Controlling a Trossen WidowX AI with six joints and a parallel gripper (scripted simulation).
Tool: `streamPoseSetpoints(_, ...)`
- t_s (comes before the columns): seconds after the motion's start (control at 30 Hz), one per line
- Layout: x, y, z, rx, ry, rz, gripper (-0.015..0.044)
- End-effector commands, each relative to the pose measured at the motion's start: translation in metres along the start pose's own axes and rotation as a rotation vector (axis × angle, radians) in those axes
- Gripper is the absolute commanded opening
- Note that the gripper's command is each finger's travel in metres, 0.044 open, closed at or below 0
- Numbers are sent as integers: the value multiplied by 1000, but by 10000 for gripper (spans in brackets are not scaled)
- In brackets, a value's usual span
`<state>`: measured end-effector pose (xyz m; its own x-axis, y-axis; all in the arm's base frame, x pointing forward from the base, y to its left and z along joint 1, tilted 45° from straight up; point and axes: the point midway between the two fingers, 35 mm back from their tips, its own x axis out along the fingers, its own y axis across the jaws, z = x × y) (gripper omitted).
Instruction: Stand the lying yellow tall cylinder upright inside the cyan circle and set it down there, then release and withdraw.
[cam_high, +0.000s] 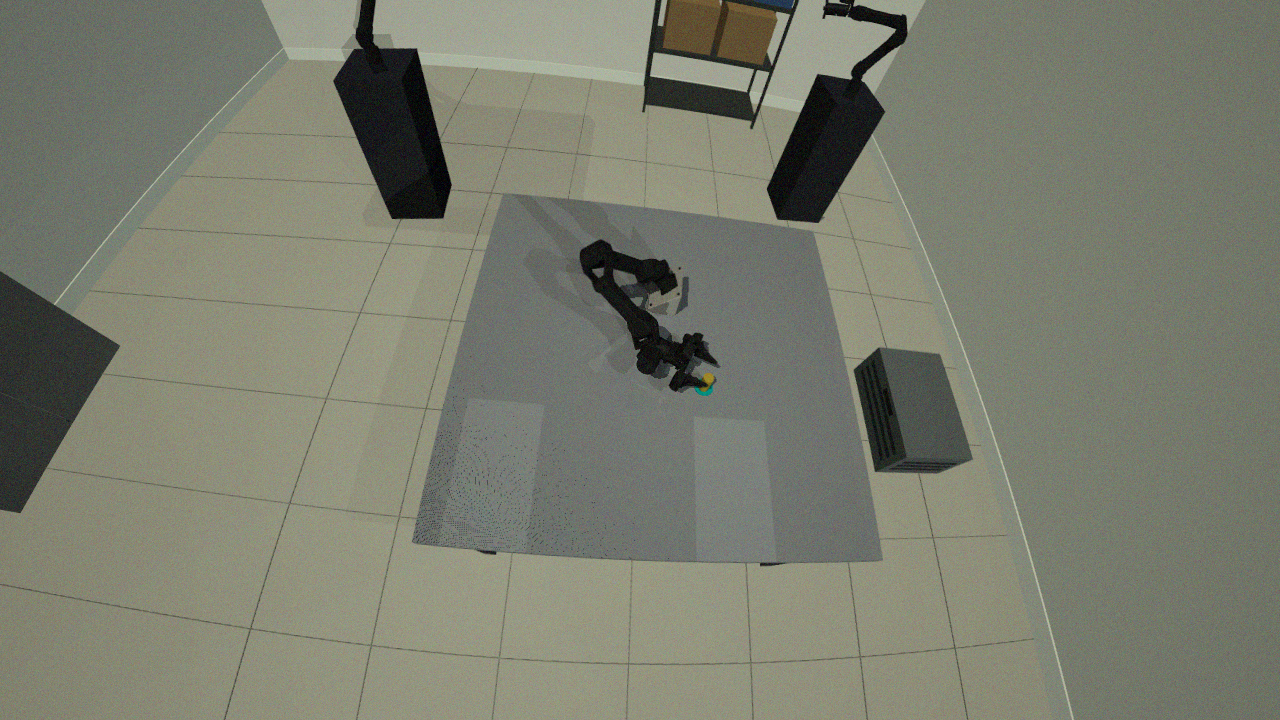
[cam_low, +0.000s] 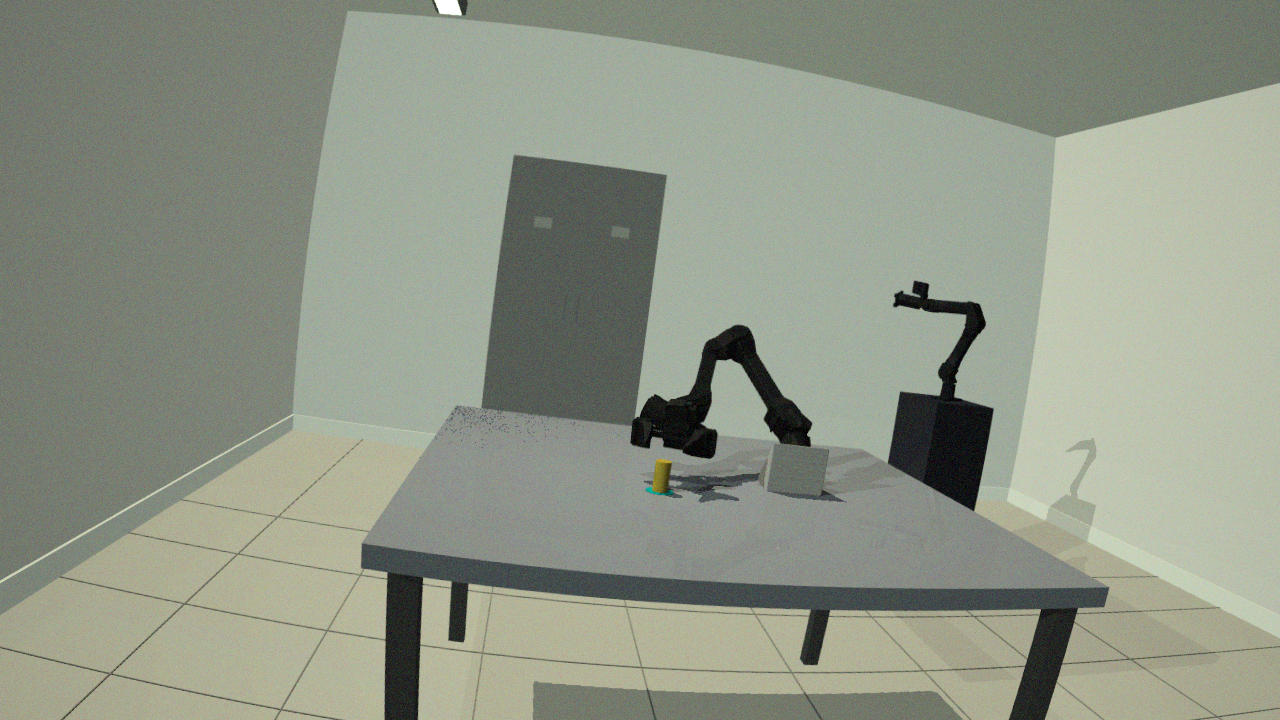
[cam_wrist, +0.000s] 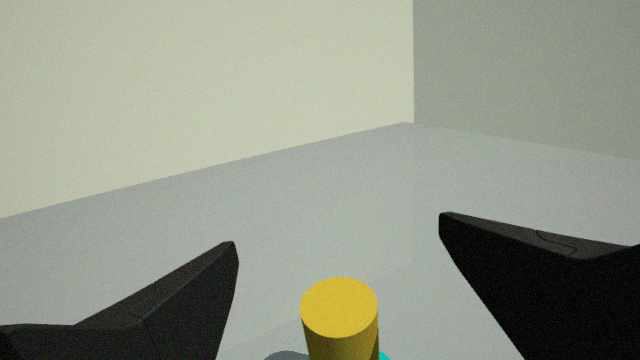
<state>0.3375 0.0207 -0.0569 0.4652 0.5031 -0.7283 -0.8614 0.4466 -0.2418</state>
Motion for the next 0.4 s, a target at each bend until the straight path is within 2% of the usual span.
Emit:
streamPoseSetpoints(0.0, -4, 1, 29, -3, -4, -3, 400)
streamPoseSetpoints(0.1, -7, 3, 48, -4, -11, -3, 400)
streamPoseSetpoints(0.23, -5, 2, 49, 7, 3, 3, 400)
streamPoseSetpoints(0.37, 12, -3, 49, 94, 122, 49, 400)
